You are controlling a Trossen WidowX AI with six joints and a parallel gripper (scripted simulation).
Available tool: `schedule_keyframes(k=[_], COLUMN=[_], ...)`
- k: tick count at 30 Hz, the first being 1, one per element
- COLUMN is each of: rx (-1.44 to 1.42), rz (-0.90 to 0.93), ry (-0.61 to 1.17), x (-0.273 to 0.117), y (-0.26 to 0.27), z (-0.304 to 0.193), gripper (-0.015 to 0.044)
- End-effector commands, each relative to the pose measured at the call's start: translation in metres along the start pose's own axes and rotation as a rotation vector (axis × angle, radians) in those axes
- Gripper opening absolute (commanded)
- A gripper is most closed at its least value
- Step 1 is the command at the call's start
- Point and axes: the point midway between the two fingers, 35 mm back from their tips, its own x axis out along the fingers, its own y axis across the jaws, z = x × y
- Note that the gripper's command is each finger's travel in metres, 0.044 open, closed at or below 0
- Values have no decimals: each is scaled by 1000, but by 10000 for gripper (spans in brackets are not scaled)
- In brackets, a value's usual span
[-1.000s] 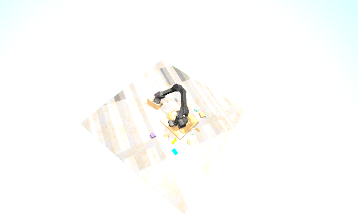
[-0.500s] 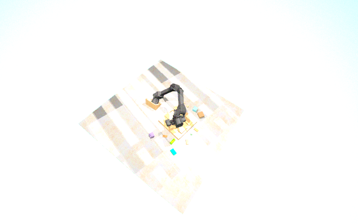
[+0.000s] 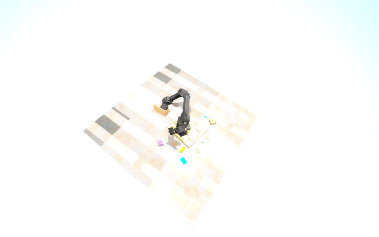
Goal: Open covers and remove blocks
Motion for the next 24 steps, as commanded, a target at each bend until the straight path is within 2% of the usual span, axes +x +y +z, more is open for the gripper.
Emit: schedule_keyframes(k=[1, 24], rx=[3, 1], rz=[-3, 2], ry=[10, 18], x=[3, 7], y=[-19, -96], z=[-4, -27], gripper=[80, 80])
